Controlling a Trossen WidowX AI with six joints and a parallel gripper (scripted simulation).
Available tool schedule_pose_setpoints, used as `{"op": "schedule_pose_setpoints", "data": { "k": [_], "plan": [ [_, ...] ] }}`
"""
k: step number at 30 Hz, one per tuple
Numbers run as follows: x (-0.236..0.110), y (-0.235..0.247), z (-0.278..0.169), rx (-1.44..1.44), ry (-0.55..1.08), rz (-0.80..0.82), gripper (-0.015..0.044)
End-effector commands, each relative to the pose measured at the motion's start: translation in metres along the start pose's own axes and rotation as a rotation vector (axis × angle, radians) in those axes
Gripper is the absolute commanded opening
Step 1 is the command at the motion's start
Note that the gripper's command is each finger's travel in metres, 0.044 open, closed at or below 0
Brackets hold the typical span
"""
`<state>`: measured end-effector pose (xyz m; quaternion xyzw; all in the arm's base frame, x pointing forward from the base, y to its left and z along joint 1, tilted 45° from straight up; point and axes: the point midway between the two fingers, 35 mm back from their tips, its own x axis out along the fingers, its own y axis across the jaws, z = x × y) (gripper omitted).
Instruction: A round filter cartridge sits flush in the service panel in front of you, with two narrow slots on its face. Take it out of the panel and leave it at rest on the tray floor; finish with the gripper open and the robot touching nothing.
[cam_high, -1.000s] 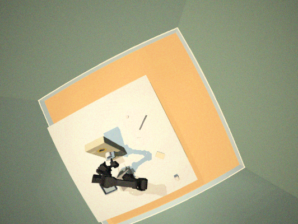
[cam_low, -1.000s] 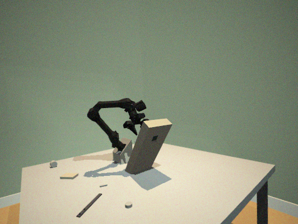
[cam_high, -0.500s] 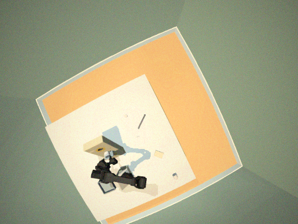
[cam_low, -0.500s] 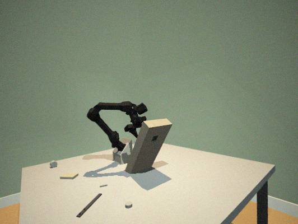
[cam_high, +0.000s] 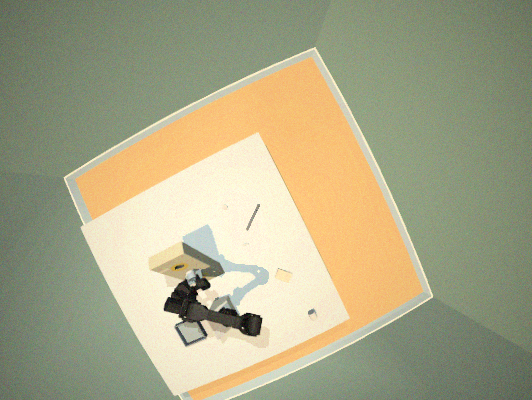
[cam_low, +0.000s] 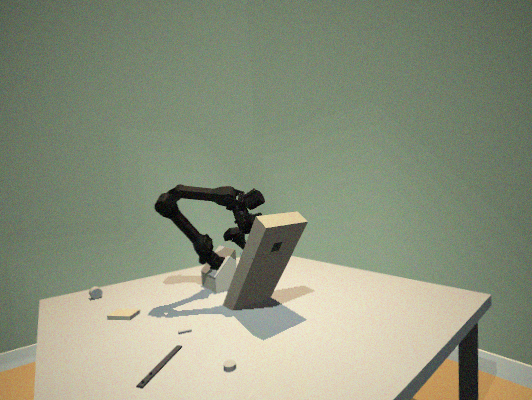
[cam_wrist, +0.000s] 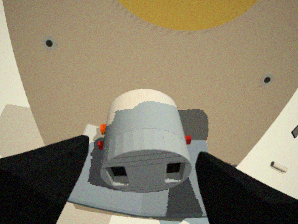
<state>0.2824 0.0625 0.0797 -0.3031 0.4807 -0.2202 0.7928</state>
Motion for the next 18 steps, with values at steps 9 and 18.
{"op": "schedule_pose_setpoints", "data": {
  "k": [9,18],
  "plan": [
    [-0.0008,0.0002,0.0002,0.0,-0.001,0.001,0.0238],
    [-0.0008,0.0002,0.0002,0.0,-0.001,0.001,0.0139]
  ]
}}
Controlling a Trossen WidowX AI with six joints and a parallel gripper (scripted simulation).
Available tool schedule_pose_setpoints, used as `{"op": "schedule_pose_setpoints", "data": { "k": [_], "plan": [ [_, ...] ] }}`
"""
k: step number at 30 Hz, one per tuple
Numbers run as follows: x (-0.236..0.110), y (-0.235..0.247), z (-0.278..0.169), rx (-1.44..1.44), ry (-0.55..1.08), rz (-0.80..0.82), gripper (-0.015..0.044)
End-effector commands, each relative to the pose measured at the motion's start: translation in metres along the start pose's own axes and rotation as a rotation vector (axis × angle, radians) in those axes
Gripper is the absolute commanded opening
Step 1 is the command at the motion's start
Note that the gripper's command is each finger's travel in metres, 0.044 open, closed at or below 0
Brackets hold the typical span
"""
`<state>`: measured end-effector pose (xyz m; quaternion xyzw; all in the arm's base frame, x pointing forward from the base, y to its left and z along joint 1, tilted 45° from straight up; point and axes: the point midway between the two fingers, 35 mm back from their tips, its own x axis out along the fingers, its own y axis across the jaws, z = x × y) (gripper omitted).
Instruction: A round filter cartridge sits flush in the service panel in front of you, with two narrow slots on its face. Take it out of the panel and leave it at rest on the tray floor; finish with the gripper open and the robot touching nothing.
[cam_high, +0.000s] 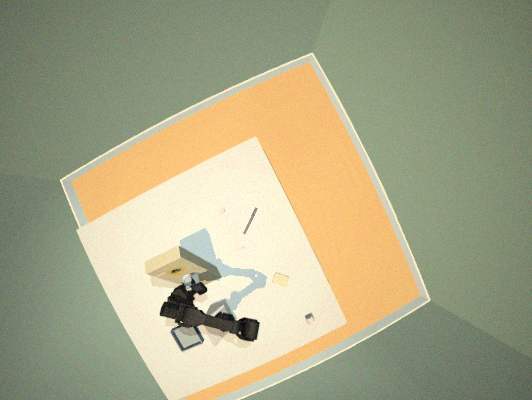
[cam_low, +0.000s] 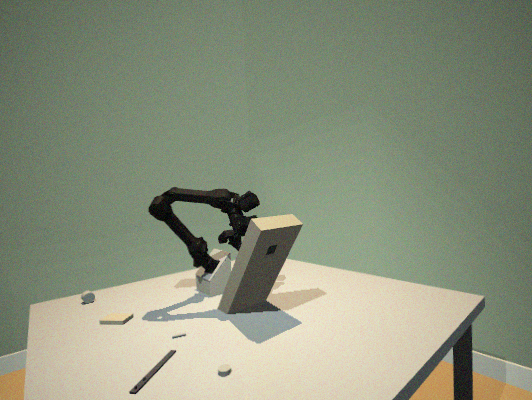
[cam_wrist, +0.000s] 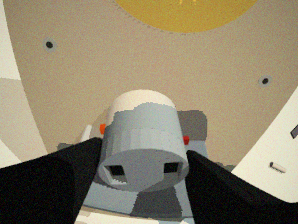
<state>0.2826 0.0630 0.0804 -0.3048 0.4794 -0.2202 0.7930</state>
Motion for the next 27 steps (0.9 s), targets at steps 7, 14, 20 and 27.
{"op": "schedule_pose_setpoints", "data": {
  "k": [7,14,20,27],
  "plan": [
    [-0.007,0.0,0.015,0.001,0.001,0.001,0.0],
    [-0.022,0.002,0.024,0.0,0.001,0.005,0.0],
    [-0.052,0.004,0.027,-0.001,0.004,0.009,0.0],
    [-0.089,0.003,0.027,-0.002,0.004,0.006,0.0]
  ]
}}
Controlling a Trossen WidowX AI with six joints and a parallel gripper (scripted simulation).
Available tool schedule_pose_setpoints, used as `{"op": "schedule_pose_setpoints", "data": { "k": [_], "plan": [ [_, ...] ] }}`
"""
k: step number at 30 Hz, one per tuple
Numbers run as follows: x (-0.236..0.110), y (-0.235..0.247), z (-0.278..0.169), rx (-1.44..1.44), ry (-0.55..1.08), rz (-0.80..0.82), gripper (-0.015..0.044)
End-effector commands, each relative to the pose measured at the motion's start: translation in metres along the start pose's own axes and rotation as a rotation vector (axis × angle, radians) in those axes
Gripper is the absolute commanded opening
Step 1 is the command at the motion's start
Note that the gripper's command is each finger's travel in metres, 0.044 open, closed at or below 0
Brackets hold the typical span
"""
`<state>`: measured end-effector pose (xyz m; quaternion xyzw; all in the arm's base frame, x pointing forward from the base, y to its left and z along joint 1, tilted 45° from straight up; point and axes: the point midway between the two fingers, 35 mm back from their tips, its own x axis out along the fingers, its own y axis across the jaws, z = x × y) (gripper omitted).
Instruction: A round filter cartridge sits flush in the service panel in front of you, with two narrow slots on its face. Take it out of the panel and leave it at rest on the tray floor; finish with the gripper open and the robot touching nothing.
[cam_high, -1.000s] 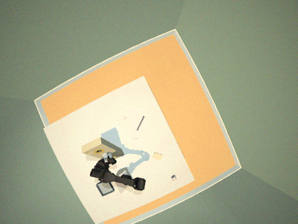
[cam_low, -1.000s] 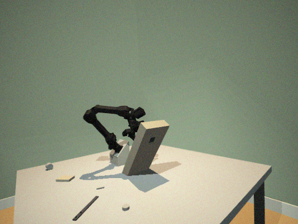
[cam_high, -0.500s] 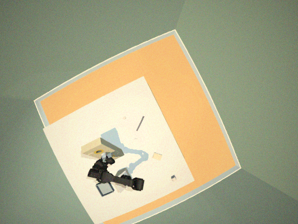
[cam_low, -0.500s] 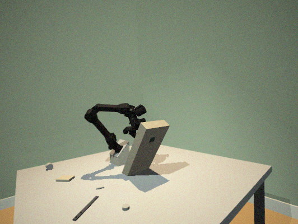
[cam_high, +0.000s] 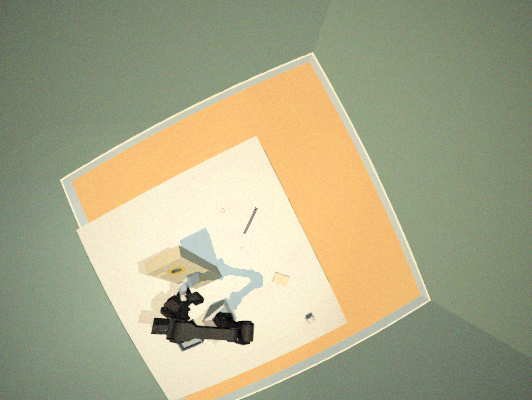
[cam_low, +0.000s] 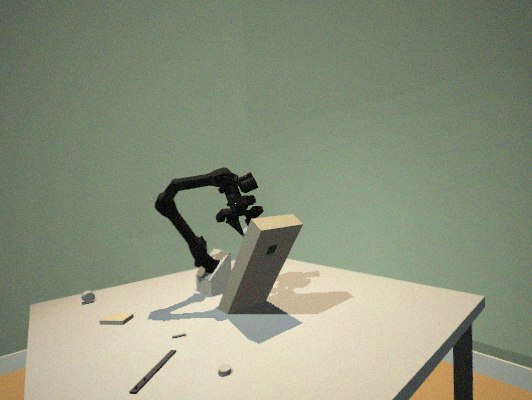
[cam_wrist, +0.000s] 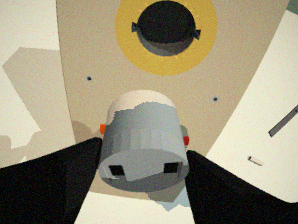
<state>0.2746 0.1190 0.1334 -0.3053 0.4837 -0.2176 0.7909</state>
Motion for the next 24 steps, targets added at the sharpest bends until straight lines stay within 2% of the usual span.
{"op": "schedule_pose_setpoints", "data": {
  "k": [1,6,21,24],
  "plan": [
    [-0.021,0.0,0.0,0.004,-0.004,-0.001,0.0],
    [-0.027,0.006,0.001,0.005,-0.004,-0.002,0.0],
    [-0.016,0.085,0.001,0.009,-0.006,0.001,0.0],
    [-0.017,0.08,-0.002,-0.024,0.003,0.01,0.0]
  ]
}}
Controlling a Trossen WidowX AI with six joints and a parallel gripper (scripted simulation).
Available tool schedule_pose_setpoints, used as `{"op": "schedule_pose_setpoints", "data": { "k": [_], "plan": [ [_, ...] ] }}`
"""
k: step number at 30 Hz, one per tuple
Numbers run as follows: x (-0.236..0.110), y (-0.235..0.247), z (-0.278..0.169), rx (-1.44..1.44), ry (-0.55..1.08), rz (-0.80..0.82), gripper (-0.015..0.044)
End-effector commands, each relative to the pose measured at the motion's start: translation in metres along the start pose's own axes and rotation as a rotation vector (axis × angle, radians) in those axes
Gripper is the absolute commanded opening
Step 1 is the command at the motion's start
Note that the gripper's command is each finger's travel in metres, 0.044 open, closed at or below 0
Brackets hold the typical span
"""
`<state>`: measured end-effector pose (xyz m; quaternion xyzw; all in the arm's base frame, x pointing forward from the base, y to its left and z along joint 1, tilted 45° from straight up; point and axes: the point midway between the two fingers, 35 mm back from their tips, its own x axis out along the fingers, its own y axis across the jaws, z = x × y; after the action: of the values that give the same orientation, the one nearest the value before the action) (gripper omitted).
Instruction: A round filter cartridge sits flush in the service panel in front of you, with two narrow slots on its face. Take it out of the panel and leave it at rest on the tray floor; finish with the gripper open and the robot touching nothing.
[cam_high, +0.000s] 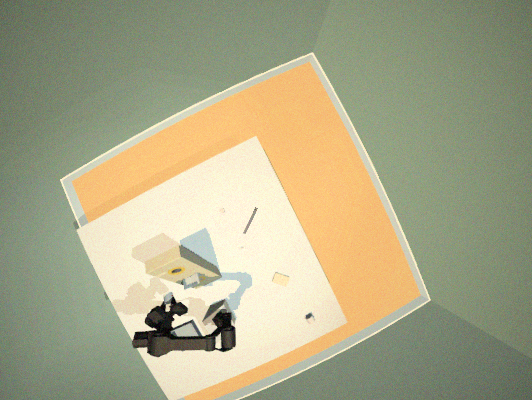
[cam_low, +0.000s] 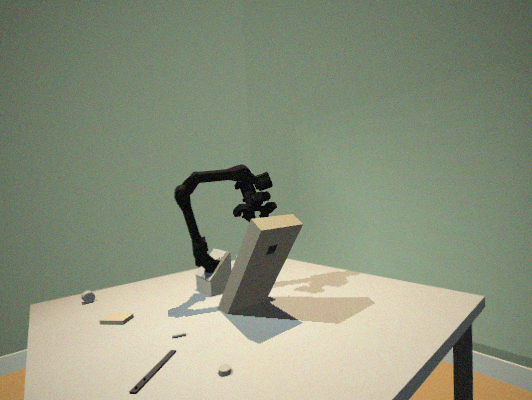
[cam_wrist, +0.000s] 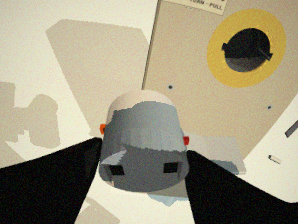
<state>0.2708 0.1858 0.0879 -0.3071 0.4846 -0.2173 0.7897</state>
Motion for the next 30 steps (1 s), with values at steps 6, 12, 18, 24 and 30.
{"op": "schedule_pose_setpoints", "data": {
  "k": [6,12,18,24,30],
  "plan": [
    [-0.01,0.045,-0.03,-0.243,0.032,0.143,0.0],
    [-0.021,0.087,-0.062,-0.483,0.041,0.286,0.0],
    [-0.034,0.126,-0.098,-0.732,0.025,0.434,0.0],
    [-0.046,0.156,-0.133,-0.956,-0.009,0.567,0.0],
    [-0.047,0.157,-0.135,-0.966,-0.01,0.574,0.0]
  ]
}}
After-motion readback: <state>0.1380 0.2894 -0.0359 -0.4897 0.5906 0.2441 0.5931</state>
